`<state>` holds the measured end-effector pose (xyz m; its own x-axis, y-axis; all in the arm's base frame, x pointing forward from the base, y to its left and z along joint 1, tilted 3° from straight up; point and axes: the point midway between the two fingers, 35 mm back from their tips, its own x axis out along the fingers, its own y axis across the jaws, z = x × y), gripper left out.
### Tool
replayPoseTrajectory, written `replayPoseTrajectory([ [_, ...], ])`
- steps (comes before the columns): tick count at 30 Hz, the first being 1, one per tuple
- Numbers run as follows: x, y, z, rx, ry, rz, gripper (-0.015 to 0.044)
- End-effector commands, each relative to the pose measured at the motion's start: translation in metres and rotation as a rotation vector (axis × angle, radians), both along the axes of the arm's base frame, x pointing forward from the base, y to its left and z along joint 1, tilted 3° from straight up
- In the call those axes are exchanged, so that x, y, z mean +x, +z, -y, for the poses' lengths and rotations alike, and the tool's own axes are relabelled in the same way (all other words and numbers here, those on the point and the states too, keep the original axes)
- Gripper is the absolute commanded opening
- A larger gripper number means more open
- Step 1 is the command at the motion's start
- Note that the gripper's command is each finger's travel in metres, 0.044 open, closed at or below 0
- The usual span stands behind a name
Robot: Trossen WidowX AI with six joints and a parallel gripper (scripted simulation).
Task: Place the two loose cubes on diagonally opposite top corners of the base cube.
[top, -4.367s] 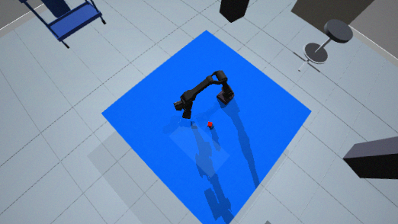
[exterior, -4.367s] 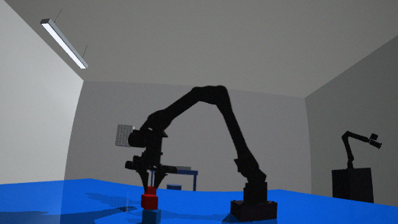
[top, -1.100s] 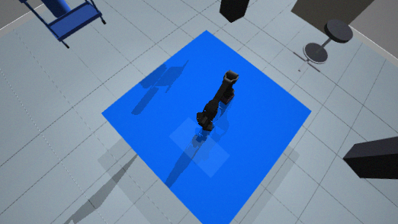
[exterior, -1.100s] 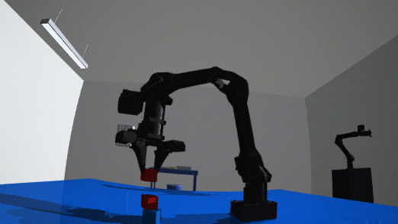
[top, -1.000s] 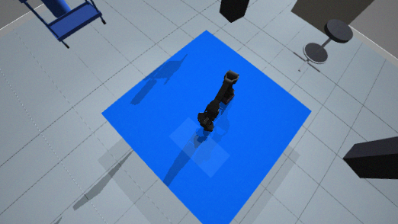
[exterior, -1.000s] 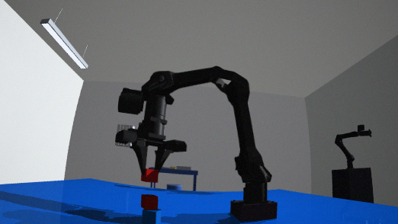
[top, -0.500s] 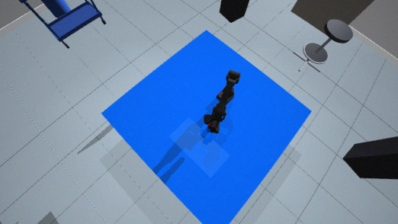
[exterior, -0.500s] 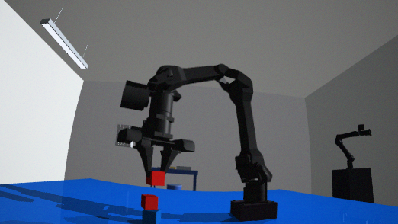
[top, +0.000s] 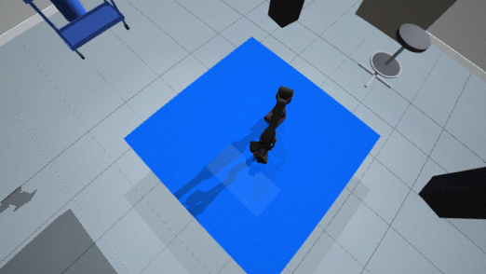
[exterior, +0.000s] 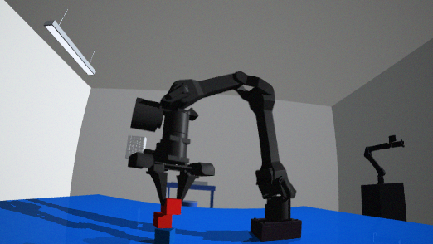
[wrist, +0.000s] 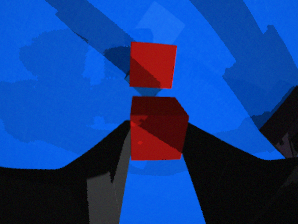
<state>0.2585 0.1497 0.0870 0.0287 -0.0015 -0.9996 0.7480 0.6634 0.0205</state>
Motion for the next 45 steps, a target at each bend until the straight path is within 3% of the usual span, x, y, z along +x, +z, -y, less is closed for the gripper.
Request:
replayPoseTrajectory([
  [1,-0.001,-0.006,0.000,0.012,-0.017,-0.007,0.0105],
  [45,0.001,-0.037,-0.001,-0.026,0.047,0.016,0.0105],
])
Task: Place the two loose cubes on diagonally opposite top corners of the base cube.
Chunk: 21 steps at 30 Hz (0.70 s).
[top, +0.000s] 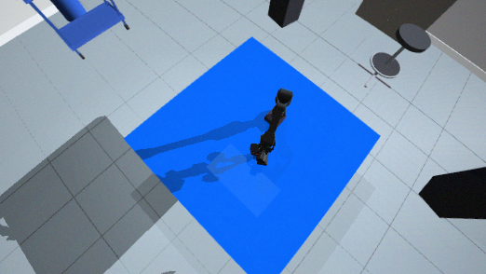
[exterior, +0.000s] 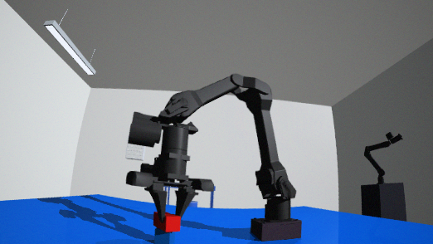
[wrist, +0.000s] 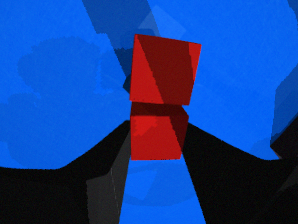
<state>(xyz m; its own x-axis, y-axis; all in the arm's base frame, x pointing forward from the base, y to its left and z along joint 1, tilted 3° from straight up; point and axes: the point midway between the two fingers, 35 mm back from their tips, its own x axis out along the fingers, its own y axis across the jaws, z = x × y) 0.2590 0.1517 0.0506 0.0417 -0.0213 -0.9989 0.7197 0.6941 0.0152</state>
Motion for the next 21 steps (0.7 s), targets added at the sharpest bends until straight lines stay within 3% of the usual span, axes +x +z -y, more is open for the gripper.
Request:
replayPoseTrajectory([
  [1,0.001,0.000,0.001,-0.005,0.005,0.004,0.0105],
  [7,0.001,0.000,0.001,-0.005,0.005,0.004,0.0105],
  [11,0.001,0.000,0.001,-0.005,0.005,0.004,0.0205],
  [21,0.000,0.010,0.000,0.000,0.000,0.000,0.0205],
])
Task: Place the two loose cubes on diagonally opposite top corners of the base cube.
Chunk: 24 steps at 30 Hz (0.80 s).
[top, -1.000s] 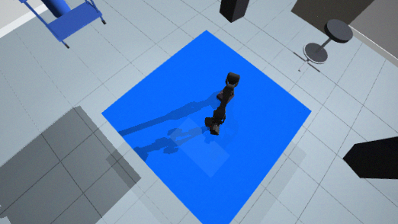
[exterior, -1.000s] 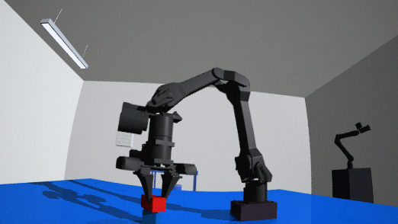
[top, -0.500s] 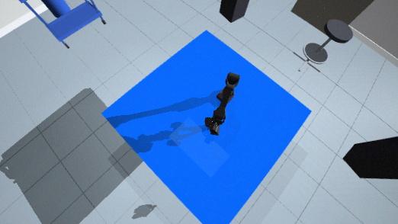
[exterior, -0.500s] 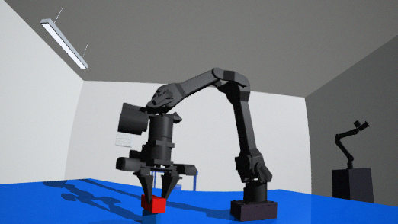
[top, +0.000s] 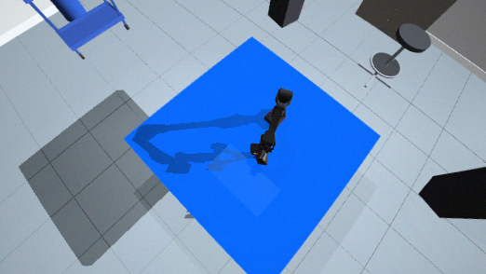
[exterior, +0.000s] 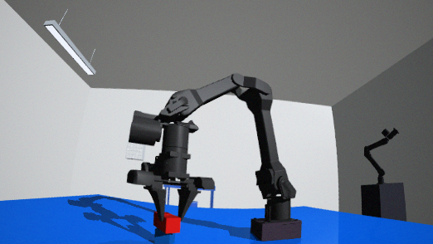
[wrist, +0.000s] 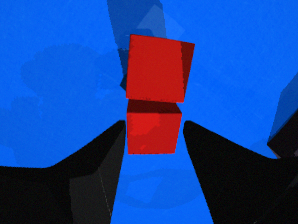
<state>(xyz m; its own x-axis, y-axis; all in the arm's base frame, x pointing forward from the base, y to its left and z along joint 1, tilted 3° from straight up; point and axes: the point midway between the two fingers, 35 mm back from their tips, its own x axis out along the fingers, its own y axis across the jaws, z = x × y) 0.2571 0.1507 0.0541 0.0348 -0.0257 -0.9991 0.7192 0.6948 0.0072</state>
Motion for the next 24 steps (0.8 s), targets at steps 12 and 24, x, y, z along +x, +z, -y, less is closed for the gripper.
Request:
replayPoseTrajectory([
  [12,0.001,0.025,-0.002,0.005,-0.001,0.007,0.0205],
  [24,0.000,0.043,-0.002,0.005,-0.001,0.007,0.0205],
])
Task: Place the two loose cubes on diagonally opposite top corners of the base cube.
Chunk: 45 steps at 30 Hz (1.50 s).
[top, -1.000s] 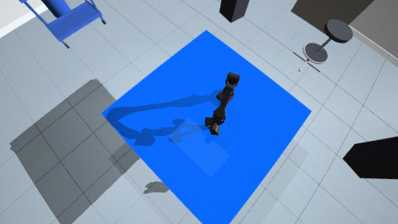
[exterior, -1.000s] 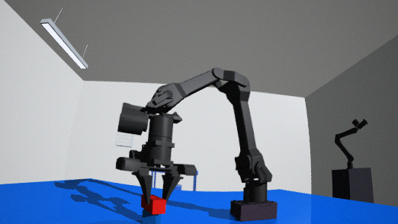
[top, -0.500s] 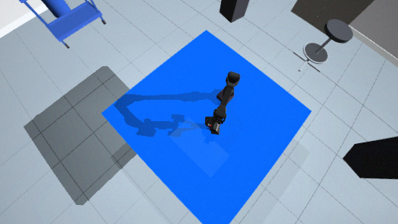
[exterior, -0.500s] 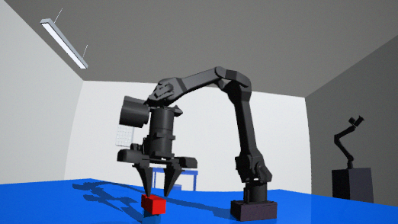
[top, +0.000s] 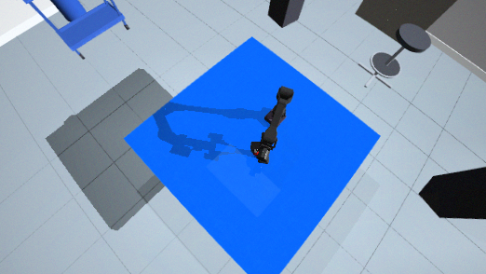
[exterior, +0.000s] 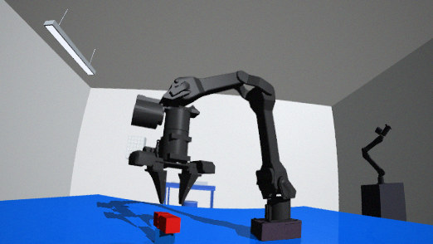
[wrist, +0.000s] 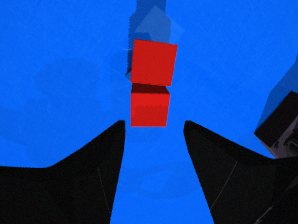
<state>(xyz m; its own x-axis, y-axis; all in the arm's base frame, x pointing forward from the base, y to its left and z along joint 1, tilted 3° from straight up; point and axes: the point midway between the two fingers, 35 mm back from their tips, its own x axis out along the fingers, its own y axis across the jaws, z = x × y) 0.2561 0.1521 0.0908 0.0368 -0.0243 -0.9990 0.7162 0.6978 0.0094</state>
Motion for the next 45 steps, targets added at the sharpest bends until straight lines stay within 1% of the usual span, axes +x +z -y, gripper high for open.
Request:
replayPoseTrajectory([
  [1,0.001,0.008,-0.001,0.003,-0.005,0.005,0.0205],
  [14,0.000,0.023,-0.001,0.003,-0.005,0.005,0.0205],
  [21,-0.001,0.030,-0.001,0.002,0.000,0.002,0.0389],
  [22,-0.001,0.031,-0.001,0.002,0.000,0.002,0.0400],
  [26,-0.001,0.032,-0.001,0.002,0.000,0.002,0.0400],
  [28,-0.005,0.029,-0.010,0.001,0.001,-0.001,0.0400],
  [33,-0.041,0.028,-0.073,0.006,0.001,-0.004,0.0400],
  [35,-0.053,0.028,-0.089,0.007,0.001,-0.005,0.0400],
  [45,-0.055,0.028,-0.091,0.007,0.001,-0.005,0.0400],
])
